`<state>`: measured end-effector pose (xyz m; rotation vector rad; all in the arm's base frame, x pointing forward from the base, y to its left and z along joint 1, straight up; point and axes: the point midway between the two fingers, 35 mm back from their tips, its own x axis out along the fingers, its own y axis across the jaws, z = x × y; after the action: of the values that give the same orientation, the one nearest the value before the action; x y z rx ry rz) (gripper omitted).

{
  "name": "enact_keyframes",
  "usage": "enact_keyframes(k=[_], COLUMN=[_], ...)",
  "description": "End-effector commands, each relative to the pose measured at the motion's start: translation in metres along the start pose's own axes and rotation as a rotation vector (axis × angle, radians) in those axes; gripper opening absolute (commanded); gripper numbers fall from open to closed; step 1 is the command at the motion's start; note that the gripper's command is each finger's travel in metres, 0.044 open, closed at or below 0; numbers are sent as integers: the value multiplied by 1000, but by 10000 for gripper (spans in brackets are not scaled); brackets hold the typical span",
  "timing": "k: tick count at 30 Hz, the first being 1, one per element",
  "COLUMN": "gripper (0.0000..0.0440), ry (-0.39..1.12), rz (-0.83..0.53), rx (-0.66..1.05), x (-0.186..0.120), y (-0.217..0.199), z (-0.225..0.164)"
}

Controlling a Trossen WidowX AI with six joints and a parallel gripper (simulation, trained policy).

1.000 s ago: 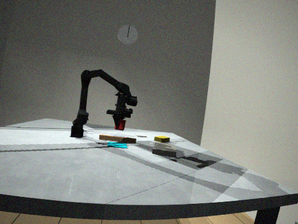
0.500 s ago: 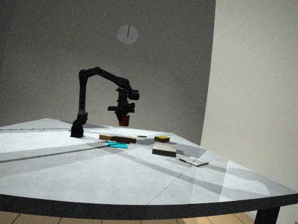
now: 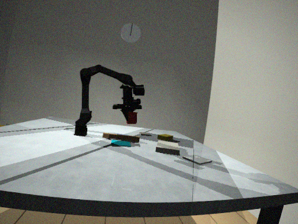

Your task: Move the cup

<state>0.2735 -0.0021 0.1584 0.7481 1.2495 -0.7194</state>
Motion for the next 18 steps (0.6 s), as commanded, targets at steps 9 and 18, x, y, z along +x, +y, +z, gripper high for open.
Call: enact_keyframes(k=[9,18], gripper=[0,0], ry=[-51,-73], rz=[19,13], rx=[74,130], x=[4,17], y=[-18,-35], z=[30,46])
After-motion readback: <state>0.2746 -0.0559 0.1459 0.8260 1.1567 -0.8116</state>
